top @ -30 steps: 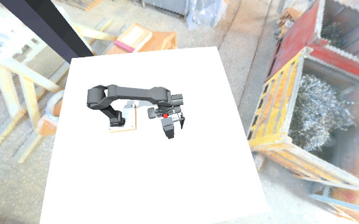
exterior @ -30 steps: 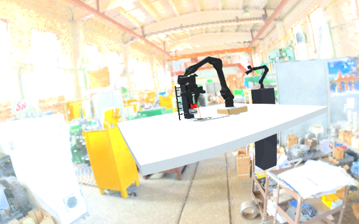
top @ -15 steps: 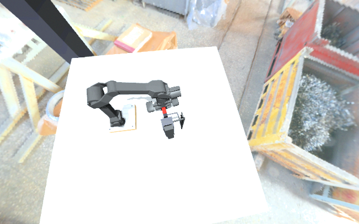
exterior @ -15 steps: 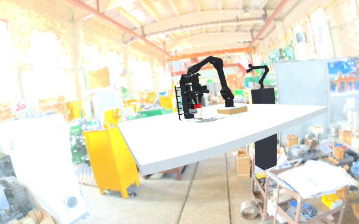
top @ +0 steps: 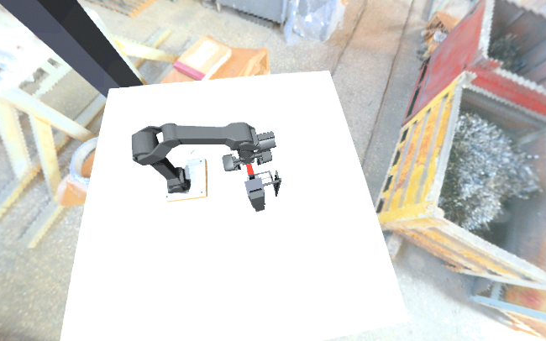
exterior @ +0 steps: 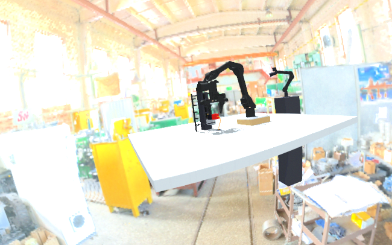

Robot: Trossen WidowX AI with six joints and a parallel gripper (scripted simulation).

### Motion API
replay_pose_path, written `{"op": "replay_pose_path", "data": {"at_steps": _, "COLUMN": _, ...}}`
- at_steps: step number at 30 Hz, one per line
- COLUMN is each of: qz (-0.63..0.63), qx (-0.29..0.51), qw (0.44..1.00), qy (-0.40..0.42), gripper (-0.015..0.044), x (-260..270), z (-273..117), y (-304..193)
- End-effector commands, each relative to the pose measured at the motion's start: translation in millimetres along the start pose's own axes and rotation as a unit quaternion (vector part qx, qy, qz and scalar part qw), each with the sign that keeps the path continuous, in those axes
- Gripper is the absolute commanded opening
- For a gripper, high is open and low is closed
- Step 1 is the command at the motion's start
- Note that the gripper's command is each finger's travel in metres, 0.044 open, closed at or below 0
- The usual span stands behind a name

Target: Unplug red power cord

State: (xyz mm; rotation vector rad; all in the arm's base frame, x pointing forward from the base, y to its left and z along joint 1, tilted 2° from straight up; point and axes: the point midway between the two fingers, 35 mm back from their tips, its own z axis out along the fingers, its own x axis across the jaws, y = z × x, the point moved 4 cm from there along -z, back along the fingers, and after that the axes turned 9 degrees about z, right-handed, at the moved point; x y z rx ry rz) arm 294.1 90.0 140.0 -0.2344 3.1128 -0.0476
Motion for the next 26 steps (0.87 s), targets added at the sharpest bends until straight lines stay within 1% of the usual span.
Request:
{"op": "replay_pose_path", "data": {"at_steps": 1, "qz": -0.003, "qx": -0.003, "qw": 1.0, "qy": -0.001, "gripper": 0.044, "x": 2.4, "z": -5.4, "y": 23.8}}
{"op": "replay_pose_path", "data": {"at_steps": 3, "qz": -0.003, "qx": -0.004, "qw": 1.0, "qy": -0.001, "gripper": 0.044, "x": 6.6, "z": -9.8, "y": 44.8}}
{"op": "replay_pose_path", "data": {"at_steps": 5, "qz": -0.003, "qx": -0.004, "qw": 1.0, "qy": 0.0, "gripper": 0.044, "x": 9.0, "z": -11.8, "y": 54.2}}
{"op": "replay_pose_path", "data": {"at_steps": 26, "qz": -0.003, "qx": -0.004, "qw": 1.0, "qy": 0.0, "gripper": 0.044, "x": 9.0, "z": -11.8, "y": 54.2}}
